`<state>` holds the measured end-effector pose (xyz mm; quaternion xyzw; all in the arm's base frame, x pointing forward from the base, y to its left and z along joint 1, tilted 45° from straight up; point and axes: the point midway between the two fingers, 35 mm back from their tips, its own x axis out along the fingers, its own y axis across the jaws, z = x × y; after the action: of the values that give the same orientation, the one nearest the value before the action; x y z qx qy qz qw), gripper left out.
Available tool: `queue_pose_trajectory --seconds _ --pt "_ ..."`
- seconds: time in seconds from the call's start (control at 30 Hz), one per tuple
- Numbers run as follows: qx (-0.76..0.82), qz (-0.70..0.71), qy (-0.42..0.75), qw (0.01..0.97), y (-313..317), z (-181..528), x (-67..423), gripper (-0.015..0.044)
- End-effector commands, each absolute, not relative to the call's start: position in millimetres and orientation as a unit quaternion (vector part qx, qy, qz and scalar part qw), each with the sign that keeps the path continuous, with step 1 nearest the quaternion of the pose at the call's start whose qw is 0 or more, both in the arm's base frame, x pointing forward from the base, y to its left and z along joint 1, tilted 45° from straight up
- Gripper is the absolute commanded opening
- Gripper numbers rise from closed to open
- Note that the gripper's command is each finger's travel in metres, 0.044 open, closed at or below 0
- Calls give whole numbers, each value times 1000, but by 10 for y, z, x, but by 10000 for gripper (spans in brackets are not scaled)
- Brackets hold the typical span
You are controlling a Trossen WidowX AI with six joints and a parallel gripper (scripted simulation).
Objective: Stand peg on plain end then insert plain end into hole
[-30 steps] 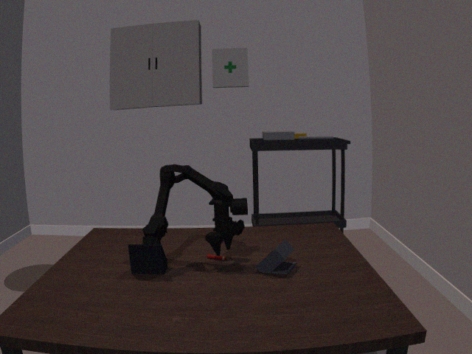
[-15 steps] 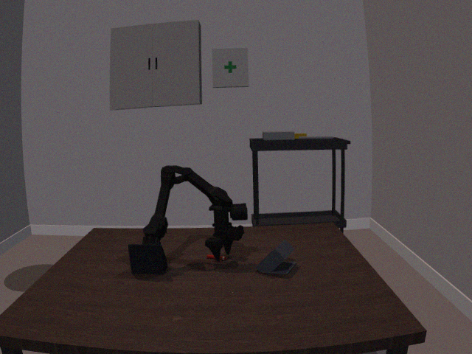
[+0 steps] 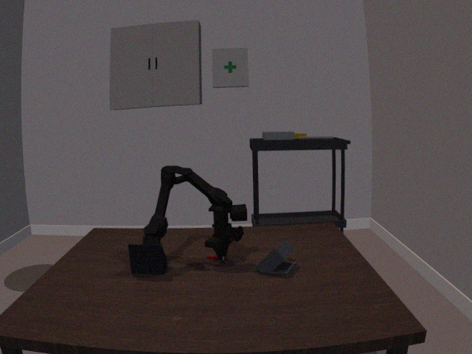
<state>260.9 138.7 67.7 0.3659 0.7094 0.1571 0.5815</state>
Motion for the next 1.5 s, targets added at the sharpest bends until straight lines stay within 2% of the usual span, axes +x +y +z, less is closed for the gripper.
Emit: queue_pose_trajectory --seconds 0.0,0.2,0.5,1.47 --pt "368 156 710 580 1391 671 2605 110" --pt "368 156 710 580 1391 671 2605 110" --pt "368 156 710 580 1391 671 2605 50" --pt "381 118 646 651 1311 793 2533 49"
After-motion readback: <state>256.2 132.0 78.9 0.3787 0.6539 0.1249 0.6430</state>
